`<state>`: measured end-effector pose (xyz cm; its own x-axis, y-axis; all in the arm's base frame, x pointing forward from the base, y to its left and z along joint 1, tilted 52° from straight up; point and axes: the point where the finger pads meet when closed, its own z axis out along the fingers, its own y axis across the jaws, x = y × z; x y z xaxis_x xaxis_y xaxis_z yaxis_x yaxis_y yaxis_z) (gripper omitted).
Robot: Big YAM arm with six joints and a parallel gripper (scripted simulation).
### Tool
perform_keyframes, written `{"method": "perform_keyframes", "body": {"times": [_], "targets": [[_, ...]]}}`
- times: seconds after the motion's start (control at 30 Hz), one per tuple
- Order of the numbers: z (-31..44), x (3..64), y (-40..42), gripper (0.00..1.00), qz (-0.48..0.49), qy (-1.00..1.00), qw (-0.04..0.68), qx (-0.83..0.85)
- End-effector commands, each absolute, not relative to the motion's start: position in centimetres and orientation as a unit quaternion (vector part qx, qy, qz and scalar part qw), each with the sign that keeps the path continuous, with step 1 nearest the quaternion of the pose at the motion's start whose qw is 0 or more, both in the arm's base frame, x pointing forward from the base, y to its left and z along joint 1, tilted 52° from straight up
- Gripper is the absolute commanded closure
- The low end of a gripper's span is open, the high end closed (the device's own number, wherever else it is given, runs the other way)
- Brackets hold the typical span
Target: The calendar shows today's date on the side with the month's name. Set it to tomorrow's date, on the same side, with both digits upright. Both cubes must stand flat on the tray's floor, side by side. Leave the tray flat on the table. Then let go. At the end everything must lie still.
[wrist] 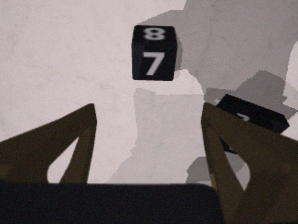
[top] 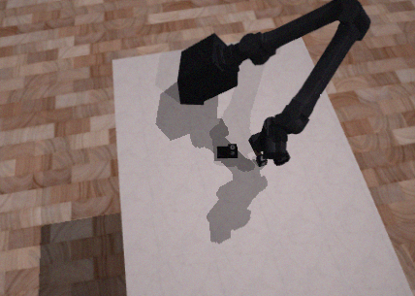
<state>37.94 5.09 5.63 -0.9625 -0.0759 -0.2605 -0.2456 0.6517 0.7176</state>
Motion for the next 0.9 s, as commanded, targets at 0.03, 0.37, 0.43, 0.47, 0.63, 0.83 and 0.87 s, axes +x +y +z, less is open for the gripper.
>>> {"method": "perform_keyframes", "body": {"times": [0.03, 0.37, 0.43, 0.47, 0.63, 0.83, 0.87], "targets": [[6.73, 38.58, 3.43, 0.34, 0.402, 0.901, 0.154, -0.045], [6.69, 39.16, 3.24, 0.0, 0.405, 0.895, 0.181, -0.035], [6.69, 38.91, 3.3, 0.0, 0.407, 0.896, 0.175, -0.032], [6.69, 38.92, 3.3, 0.0, 0.407, 0.896, 0.175, -0.032], [6.69, 38.91, 3.3, 0.0, 0.407, 0.896, 0.175, -0.032], [6.69, 38.92, 3.3, 0.0, 0.407, 0.896, 0.175, -0.032], [6.69, 38.91, 3.3, 0.0, 0.407, 0.896, 0.175, -0.031]]}}
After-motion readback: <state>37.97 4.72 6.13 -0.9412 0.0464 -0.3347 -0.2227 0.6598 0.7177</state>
